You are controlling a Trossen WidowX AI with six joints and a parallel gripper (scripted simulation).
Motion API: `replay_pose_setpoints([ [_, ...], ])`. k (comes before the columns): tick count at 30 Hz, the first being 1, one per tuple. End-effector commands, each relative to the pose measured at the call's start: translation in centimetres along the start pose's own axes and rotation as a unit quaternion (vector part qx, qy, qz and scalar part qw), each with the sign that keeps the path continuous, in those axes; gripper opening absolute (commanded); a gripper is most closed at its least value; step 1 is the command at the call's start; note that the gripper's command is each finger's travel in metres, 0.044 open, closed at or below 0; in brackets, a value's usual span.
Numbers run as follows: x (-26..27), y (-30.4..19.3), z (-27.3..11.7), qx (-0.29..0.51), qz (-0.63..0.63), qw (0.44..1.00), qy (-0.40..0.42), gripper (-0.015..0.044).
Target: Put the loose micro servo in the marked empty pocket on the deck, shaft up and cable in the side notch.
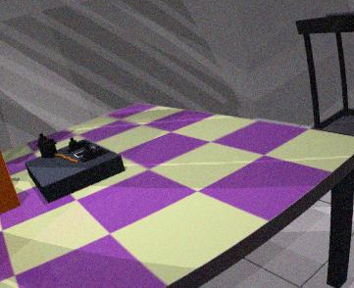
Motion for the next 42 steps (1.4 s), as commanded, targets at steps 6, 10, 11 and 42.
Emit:
replay_pose_setpoints([
  [6,-1.1,0.6,0.2,-0.003,-0.046,0.999,-0.011,0.044],
  [10,-2.7,1.4,0.5,-0.008,-0.11,0.994,-0.027,0.044],
  [11,-3.0,1.7,0.6,-0.01,-0.127,0.991,-0.031,0.044],
  [42,-12.0,12.8,4.4,-0.096,-0.576,0.791,-0.184,0.044],
])
Point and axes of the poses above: the point midway between the two fingers, 35 mm back from their tips, its own z axis out along the fingers, its own x axis across the jaws, y = z × x, the point moved 6 cm from there along -z, back along the fingers, and after that the axes turned 3 degrees about z, right-handed, at the moved point
